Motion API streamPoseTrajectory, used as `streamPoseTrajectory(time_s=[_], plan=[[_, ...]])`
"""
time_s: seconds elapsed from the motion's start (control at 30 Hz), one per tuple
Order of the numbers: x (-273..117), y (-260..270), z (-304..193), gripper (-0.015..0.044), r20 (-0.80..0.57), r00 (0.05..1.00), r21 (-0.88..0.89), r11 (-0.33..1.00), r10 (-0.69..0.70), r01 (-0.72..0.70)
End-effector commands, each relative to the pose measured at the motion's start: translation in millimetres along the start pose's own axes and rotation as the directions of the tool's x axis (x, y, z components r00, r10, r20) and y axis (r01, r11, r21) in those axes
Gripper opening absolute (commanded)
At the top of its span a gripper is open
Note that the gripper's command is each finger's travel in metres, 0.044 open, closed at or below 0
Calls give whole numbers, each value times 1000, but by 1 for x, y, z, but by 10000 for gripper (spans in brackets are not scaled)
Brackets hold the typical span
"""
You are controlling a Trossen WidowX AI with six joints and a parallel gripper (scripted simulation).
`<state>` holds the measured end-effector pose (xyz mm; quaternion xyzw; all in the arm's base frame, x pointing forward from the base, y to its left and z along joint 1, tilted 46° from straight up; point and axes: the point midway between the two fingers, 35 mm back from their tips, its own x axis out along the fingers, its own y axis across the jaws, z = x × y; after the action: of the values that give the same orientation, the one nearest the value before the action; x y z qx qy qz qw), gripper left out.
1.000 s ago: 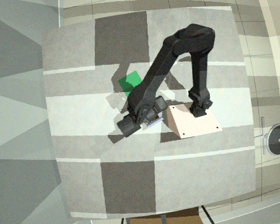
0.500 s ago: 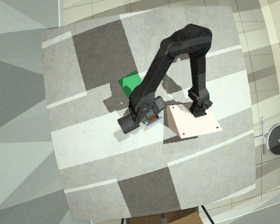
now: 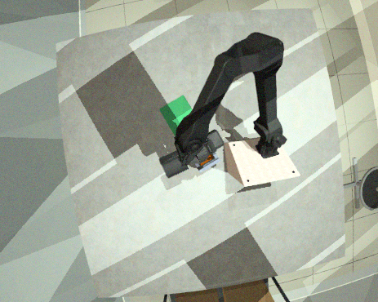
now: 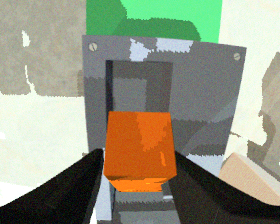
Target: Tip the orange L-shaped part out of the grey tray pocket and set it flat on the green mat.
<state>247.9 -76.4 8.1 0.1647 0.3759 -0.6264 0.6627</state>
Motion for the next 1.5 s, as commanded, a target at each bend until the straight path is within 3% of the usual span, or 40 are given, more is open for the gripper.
streamPoseTrajectory(time_s=[0.0,0.27,0.4,1.47], plan=[[0,0,0,135,0,1000,2,1000,0,0],[0,0,0,82,0,1000,2,1000,0,0],[0,0,0,0,0,1000,2,1000,0,0],[-41,0,0,0,3,1000,-2,1000,-1,1]])
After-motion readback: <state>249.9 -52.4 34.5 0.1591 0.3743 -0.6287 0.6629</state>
